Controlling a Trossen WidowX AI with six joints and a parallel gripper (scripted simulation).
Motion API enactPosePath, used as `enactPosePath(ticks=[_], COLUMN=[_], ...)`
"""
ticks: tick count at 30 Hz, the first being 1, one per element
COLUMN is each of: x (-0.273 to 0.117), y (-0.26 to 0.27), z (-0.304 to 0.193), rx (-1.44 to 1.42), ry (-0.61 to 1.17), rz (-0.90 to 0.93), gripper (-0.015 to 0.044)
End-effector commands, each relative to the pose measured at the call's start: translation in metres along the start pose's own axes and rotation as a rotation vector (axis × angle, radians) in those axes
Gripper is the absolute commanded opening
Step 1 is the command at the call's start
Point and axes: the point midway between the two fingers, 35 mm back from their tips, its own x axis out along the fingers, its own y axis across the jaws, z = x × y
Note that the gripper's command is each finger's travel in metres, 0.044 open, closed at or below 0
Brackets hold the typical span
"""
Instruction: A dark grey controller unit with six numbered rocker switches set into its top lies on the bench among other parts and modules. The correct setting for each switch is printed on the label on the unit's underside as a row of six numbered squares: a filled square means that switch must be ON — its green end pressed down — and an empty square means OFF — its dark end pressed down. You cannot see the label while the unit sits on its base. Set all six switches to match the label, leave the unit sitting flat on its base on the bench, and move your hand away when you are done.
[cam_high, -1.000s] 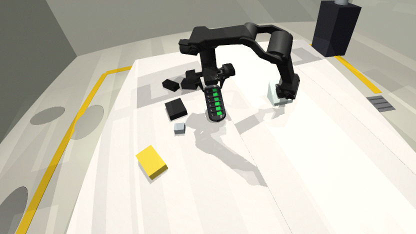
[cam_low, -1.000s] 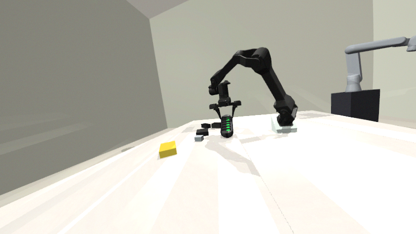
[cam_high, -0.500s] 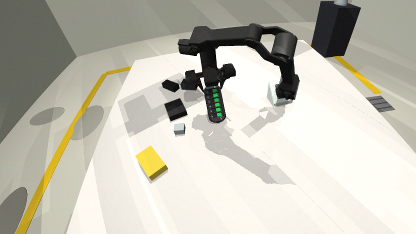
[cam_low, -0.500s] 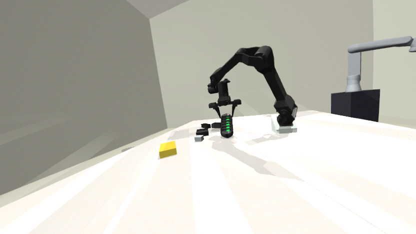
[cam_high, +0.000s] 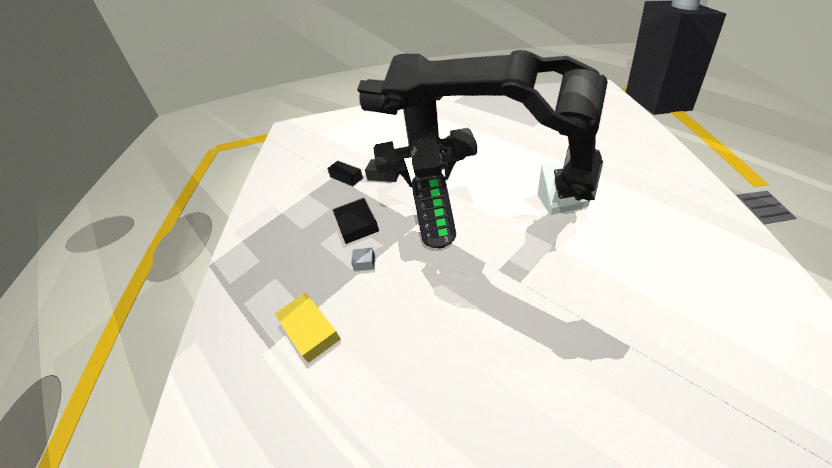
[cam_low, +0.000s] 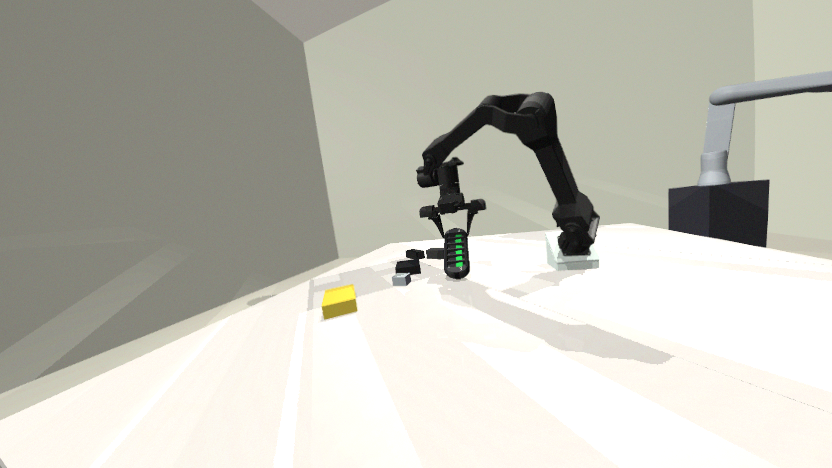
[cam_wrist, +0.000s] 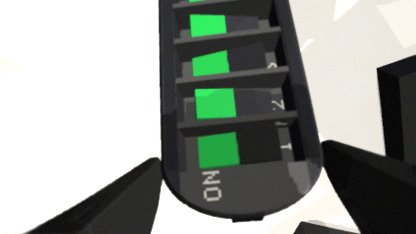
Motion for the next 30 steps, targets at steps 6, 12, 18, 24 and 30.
enactPosePath(ticks=[6,12,18,24,30], x=[-0.004,-0.006,-0.008,-0.010,-0.012], y=[-0.001,-0.001,-0.001,-0.001,-0.001], z=[0.012,0.016,0.021,0.026,0.030], rx=[-0.004,-0.004,-0.004,-0.004,-0.004], ry=[0.010,0.022,0.035,0.048,0.060], rz=[-0.002,-0.002,-0.002,-0.002,-0.002], gripper=[0.0336,0.0336,0.0336,0.0336,0.0336])
